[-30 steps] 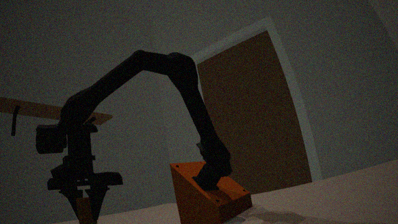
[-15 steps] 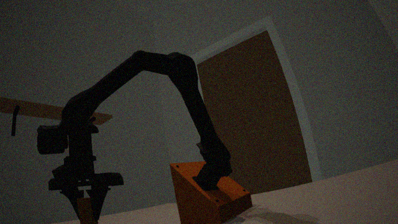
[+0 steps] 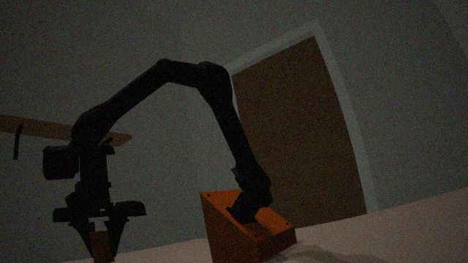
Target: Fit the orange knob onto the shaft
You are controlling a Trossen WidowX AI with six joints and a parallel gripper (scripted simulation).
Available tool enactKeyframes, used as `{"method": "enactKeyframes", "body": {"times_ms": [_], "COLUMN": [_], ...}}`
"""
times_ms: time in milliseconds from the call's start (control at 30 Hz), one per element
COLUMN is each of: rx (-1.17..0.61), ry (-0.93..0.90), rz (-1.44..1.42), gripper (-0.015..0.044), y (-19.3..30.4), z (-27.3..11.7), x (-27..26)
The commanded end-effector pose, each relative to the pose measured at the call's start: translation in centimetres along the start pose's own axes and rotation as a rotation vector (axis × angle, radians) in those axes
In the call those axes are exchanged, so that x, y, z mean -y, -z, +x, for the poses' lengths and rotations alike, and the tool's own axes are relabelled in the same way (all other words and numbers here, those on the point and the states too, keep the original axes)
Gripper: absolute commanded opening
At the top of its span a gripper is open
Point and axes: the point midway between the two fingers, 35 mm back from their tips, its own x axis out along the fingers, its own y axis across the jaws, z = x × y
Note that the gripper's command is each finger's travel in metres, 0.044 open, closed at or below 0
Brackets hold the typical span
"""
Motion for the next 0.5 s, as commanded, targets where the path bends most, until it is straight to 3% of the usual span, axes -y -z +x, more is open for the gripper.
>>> {"method": "enactKeyframes", "body": {"times_ms": [0, 467], "rx": [0.004, 0.004], "ry": [0.006, 0.005], "rz": [-0.043, -0.043], "gripper": [0.0000, 0.0000], "y": [-0.14, 0.26], "z": [-0.19, 0.03], "x": [0.20, 0.02]}}
